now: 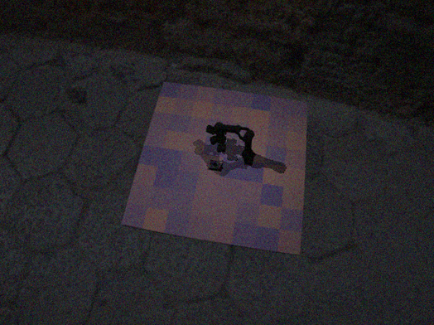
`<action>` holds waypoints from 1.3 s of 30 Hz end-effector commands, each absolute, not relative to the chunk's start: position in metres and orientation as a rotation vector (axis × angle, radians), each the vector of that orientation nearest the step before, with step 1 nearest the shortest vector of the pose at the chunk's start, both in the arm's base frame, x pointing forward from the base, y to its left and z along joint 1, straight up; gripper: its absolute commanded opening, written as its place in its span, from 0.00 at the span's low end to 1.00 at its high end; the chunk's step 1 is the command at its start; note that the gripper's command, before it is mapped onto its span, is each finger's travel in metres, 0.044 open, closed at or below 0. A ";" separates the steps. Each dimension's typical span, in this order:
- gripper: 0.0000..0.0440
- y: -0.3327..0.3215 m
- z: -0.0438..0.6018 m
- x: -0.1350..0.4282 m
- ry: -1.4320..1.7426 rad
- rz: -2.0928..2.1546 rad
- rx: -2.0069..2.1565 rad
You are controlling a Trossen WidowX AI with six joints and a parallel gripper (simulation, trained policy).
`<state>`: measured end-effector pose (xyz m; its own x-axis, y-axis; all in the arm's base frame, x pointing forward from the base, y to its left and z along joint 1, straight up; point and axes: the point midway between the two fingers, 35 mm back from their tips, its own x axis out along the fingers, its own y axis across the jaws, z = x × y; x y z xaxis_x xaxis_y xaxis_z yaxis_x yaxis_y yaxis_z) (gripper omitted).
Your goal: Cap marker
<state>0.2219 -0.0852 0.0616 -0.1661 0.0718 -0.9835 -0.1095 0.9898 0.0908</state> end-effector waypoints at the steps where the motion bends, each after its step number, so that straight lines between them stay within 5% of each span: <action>1: 0.21 -0.086 0.065 0.222 1.719 0.165 -0.058; 10: 0.07 -0.083 0.093 0.236 1.657 0.174 -0.147; 39: 0.00 0.010 0.150 0.265 1.574 0.289 -0.276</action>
